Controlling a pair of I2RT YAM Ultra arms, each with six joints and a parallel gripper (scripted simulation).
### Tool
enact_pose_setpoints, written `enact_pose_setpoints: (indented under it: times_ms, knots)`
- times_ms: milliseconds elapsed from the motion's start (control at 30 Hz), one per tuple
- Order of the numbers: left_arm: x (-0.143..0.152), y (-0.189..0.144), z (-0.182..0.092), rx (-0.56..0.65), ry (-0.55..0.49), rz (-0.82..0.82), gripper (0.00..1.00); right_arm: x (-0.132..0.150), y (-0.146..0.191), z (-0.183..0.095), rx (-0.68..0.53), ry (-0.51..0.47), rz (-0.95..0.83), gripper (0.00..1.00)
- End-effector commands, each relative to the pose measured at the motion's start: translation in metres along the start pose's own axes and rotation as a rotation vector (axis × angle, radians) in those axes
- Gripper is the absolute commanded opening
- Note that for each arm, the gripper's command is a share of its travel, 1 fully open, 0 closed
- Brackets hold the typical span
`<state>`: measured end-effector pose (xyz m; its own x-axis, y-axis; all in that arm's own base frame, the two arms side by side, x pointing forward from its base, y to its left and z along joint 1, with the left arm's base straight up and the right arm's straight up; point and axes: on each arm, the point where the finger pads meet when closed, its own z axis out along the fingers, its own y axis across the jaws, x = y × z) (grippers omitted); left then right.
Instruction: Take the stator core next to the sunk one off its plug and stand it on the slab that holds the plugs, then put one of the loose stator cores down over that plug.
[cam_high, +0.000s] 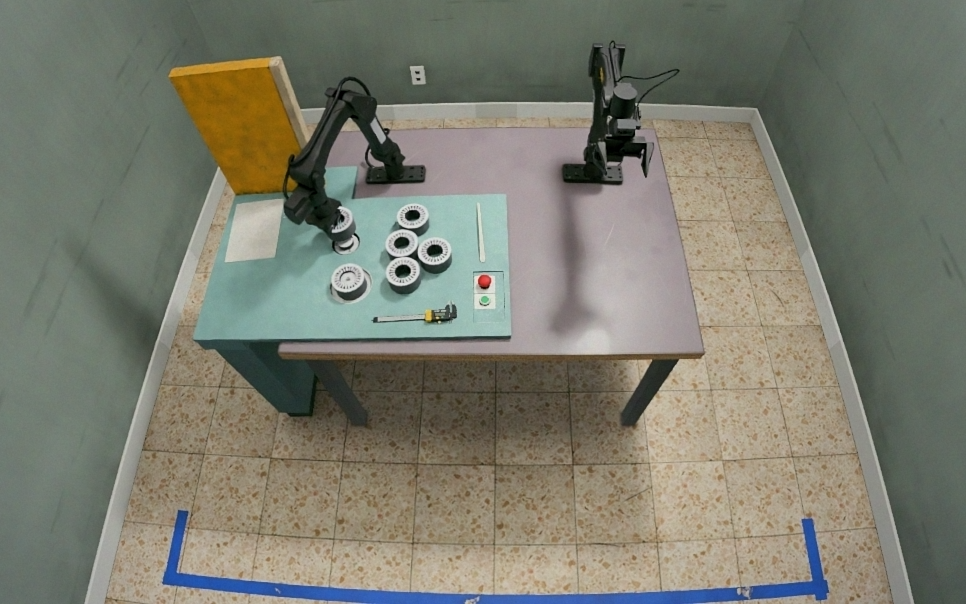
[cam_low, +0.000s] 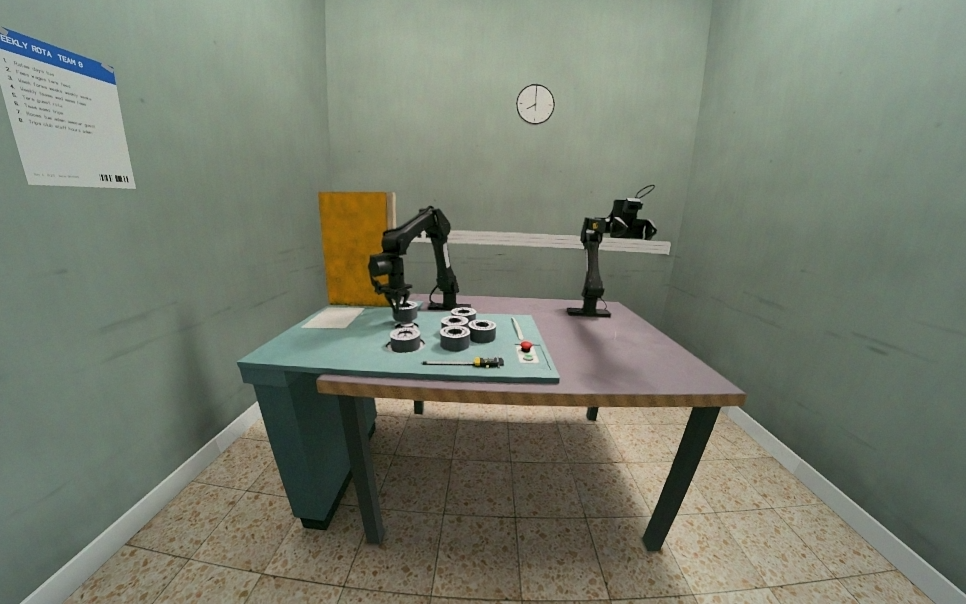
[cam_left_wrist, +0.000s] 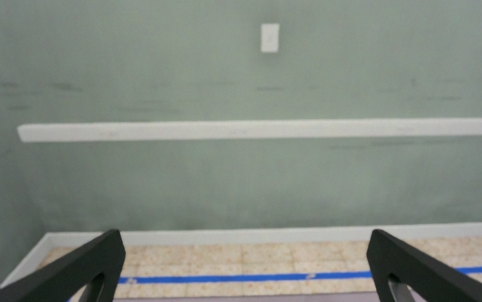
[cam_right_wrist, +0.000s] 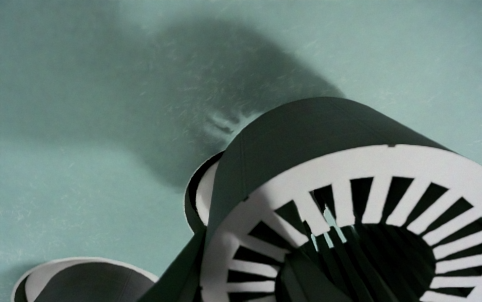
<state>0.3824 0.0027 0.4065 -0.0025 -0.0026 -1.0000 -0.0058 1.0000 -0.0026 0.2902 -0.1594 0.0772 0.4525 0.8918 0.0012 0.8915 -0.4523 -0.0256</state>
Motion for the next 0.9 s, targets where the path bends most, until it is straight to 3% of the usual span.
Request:
enact_pose_setpoints:
  times_ms: [0,733,867]
  knots:
    - [-0.026,0.002,-0.005,-0.006,-0.084,0.007,1.00,-0.011,-0.002,-0.032,-0.074,-0.007,0.042,0.00]
    - [-0.026,0.002,-0.005,-0.006,-0.084,0.007,1.00,-0.057,-0.031,-0.027,-0.067,-0.020,0.175,0.00]
    - [-0.026,0.002,-0.005,-0.006,-0.084,0.007,1.00,-0.054,-0.031,-0.026,-0.075,0.010,0.184,0.00]
